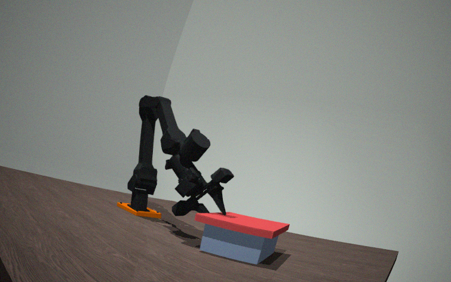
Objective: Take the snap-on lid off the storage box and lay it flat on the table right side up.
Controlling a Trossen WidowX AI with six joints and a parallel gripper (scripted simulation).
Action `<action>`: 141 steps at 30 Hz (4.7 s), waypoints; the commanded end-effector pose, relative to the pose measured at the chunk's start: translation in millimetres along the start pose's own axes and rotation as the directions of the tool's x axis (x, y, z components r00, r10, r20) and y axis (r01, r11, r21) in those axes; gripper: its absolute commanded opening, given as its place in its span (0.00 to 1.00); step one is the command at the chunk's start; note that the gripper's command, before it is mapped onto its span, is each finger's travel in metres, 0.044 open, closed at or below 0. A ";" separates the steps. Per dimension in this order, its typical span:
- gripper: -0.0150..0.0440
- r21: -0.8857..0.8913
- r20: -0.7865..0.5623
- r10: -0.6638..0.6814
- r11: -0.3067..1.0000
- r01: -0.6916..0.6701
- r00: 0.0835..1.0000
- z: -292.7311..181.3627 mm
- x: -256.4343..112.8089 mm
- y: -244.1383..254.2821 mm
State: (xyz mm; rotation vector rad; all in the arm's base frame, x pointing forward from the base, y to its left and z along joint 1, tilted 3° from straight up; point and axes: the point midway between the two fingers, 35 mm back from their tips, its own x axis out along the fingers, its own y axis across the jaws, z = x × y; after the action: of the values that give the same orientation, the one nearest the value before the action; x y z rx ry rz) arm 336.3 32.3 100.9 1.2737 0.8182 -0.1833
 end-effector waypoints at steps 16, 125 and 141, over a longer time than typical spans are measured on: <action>0.25 0.000 0.000 0.000 1.000 0.000 1.000 -0.5 -3.7 2.9; 0.25 -0.001 0.000 0.001 1.000 -0.001 1.000 -0.4 -7.0 12.7; 0.25 -0.001 0.000 0.001 1.000 -0.001 1.000 -0.4 -6.1 13.6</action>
State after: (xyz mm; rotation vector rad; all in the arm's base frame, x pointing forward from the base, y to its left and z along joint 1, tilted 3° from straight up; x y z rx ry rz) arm 338.6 34.9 114.9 1.2730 0.8192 -0.1822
